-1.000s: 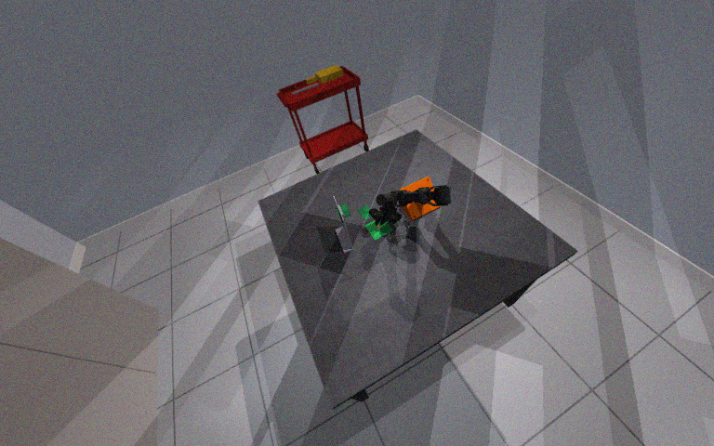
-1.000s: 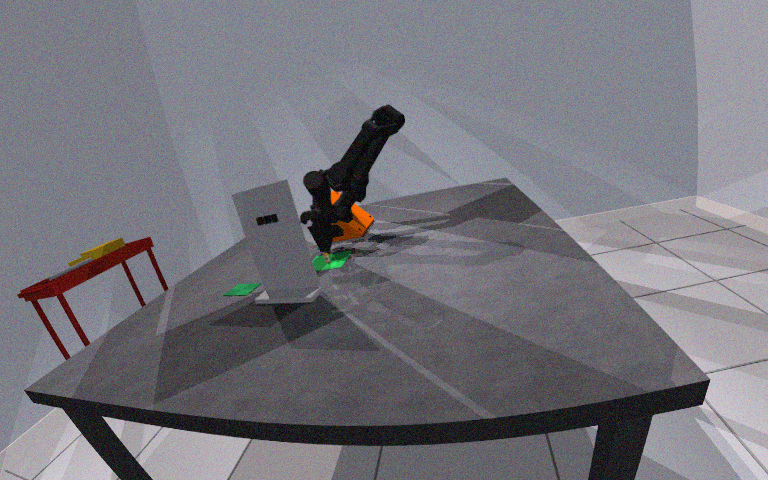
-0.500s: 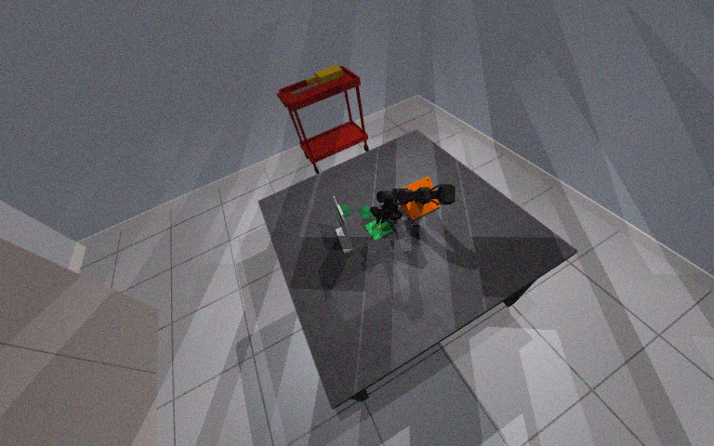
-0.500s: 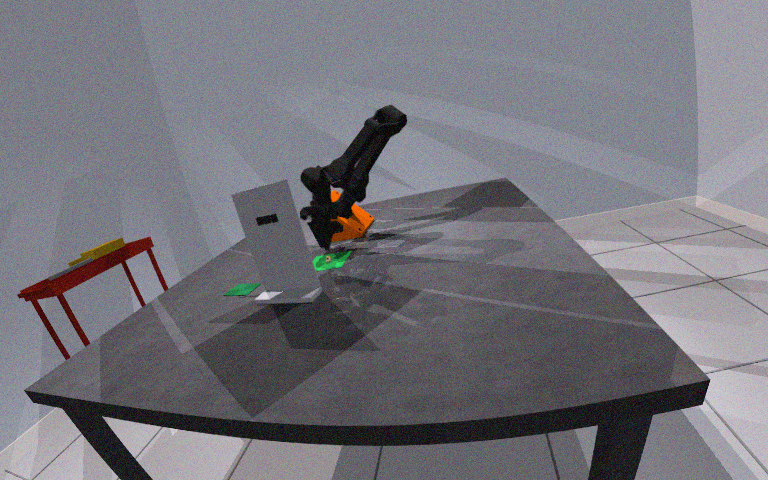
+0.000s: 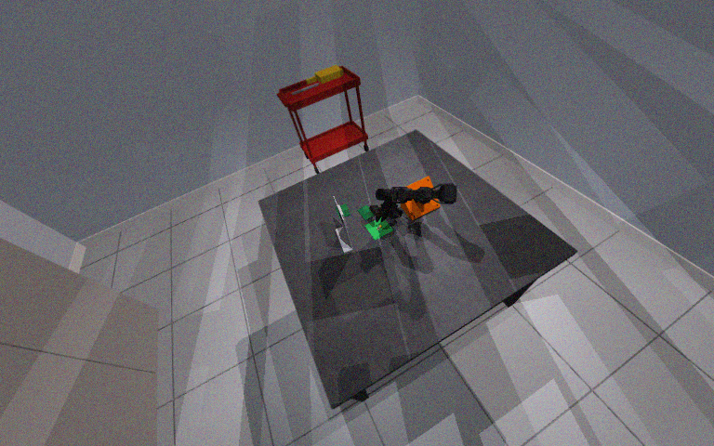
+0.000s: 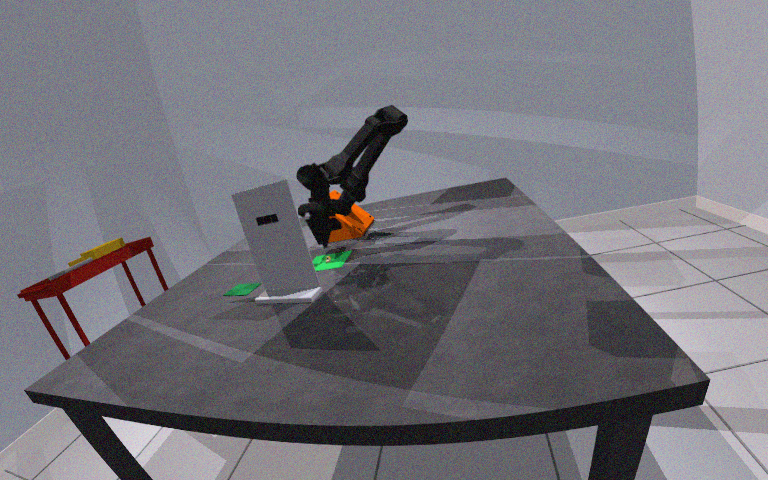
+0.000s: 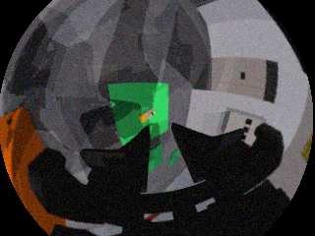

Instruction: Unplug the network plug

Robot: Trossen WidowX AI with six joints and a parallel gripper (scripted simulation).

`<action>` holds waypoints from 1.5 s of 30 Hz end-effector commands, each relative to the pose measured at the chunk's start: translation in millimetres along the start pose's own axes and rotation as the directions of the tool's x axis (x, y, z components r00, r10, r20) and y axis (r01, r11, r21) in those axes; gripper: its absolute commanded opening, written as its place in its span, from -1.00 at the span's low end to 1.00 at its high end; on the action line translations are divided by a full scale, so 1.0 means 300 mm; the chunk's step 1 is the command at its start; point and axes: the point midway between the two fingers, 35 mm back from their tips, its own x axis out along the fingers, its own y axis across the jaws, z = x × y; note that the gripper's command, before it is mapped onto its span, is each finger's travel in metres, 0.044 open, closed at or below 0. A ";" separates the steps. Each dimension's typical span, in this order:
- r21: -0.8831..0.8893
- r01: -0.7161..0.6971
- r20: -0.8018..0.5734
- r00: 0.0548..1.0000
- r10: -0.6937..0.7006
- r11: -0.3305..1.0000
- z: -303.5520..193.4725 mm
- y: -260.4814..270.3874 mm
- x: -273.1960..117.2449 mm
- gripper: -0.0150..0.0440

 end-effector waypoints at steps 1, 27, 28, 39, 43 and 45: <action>-0.008 0.002 0.003 1.000 -0.002 1.000 -0.001 -0.013 -0.008 0.04; -0.009 -0.005 -0.005 1.000 0.005 1.000 -0.016 -0.059 -0.071 0.04; -0.009 -0.005 -0.005 1.000 0.005 1.000 -0.016 -0.060 -0.073 0.04; -0.009 -0.005 -0.005 1.000 0.005 1.000 -0.016 -0.079 -0.104 0.04; -0.009 -0.005 -0.004 1.000 0.005 1.000 -0.016 -0.085 -0.116 0.04; -0.009 -0.005 -0.004 1.000 0.005 1.000 -0.015 -0.088 -0.122 0.04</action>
